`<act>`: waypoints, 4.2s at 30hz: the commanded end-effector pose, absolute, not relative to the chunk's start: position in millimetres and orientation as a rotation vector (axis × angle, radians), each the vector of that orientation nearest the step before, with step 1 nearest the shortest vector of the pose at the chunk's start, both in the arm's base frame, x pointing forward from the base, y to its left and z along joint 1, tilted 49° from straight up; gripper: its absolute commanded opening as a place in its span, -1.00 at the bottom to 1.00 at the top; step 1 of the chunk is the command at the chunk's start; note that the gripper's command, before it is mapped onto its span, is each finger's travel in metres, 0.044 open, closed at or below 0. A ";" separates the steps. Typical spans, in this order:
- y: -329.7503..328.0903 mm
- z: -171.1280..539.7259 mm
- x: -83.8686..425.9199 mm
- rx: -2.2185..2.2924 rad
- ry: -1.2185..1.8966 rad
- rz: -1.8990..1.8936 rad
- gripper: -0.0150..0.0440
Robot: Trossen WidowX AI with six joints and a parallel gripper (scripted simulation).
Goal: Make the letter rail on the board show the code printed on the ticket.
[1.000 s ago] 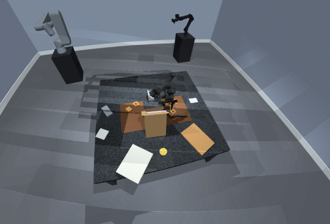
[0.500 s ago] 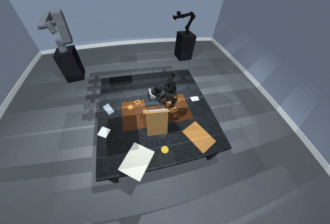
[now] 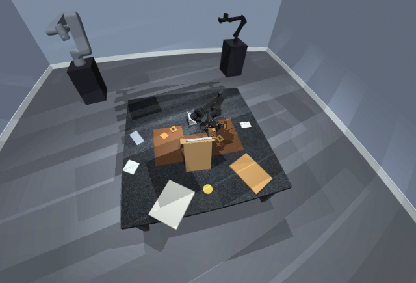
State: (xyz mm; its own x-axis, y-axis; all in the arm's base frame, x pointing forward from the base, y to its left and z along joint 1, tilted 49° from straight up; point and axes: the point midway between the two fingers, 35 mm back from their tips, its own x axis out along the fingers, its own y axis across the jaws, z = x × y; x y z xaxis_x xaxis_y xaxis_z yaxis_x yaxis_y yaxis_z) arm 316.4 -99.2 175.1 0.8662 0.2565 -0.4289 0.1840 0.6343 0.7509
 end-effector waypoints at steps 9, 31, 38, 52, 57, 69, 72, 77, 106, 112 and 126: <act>-102.5 169.9 315.3 0.891 0.541 0.049 -0.49; -109.5 161.4 313.5 0.891 0.541 0.049 -0.49; -111.7 158.8 312.9 0.891 0.541 0.049 -0.49; -116.1 153.4 311.8 0.891 0.541 0.049 -0.49; -117.7 151.5 311.4 0.890 0.541 0.049 -0.49; -120.8 149.0 310.6 0.890 0.541 0.049 -0.49; -122.3 147.5 310.2 0.890 0.541 0.049 -0.49; -124.9 144.4 309.5 0.890 0.541 0.049 -0.49; -137.7 127.6 305.7 0.889 0.541 0.048 -0.49; -140.4 124.5 305.0 0.889 0.541 0.048 -0.49; -146.5 117.7 303.3 0.888 0.541 0.048 -0.49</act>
